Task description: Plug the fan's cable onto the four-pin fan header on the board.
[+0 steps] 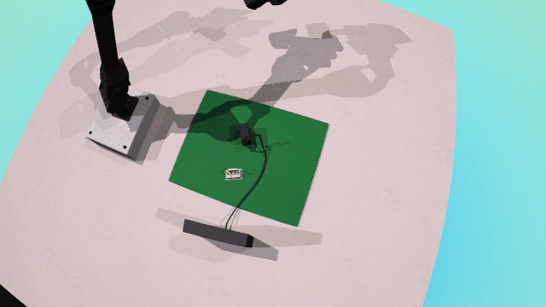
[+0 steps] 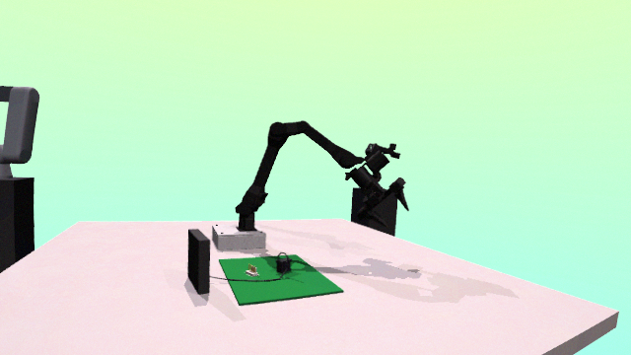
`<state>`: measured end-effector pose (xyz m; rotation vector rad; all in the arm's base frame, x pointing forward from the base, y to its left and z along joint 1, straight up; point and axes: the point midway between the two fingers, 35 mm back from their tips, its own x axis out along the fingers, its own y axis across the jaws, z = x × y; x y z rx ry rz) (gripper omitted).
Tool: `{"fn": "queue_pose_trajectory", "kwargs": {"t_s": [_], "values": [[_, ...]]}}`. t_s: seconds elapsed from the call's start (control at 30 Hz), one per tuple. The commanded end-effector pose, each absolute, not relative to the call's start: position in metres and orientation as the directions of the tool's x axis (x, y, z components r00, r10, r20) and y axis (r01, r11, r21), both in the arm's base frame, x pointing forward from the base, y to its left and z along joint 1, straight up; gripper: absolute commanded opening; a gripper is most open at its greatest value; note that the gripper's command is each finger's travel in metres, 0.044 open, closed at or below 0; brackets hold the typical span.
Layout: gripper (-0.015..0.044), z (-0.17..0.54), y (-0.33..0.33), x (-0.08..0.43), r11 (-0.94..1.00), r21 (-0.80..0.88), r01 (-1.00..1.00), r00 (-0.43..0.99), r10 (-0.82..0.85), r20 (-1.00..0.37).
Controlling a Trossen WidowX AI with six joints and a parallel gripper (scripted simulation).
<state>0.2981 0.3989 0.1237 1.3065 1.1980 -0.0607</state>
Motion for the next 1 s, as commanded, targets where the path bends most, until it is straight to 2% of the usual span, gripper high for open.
{"fn": "queue_pose_trajectory", "kwargs": {"t_s": [0.0,0.17,0.33,0.53,0.67,0.73,0.97], "values": [[0.0440,0.119,0.355,0.330,0.398,0.642,0.655,0.447,0.481,-0.755],[0.0440,0.108,0.281,0.361,0.461,0.522,0.717,0.393,0.351,-0.850],[0.0440,0.101,0.192,0.376,0.492,0.360,0.793,0.277,0.234,-0.932],[0.0440,0.104,0.089,0.363,0.472,0.171,0.865,0.100,0.171,-0.980],[0.0440,0.112,0.033,0.339,0.446,0.061,0.893,-0.029,0.192,-0.981],[0.0440,0.115,0.020,0.331,0.440,0.031,0.897,-0.070,0.212,-0.975],[0.0440,0.107,0.018,0.331,0.440,0.028,0.898,-0.075,0.215,-0.974]]}}
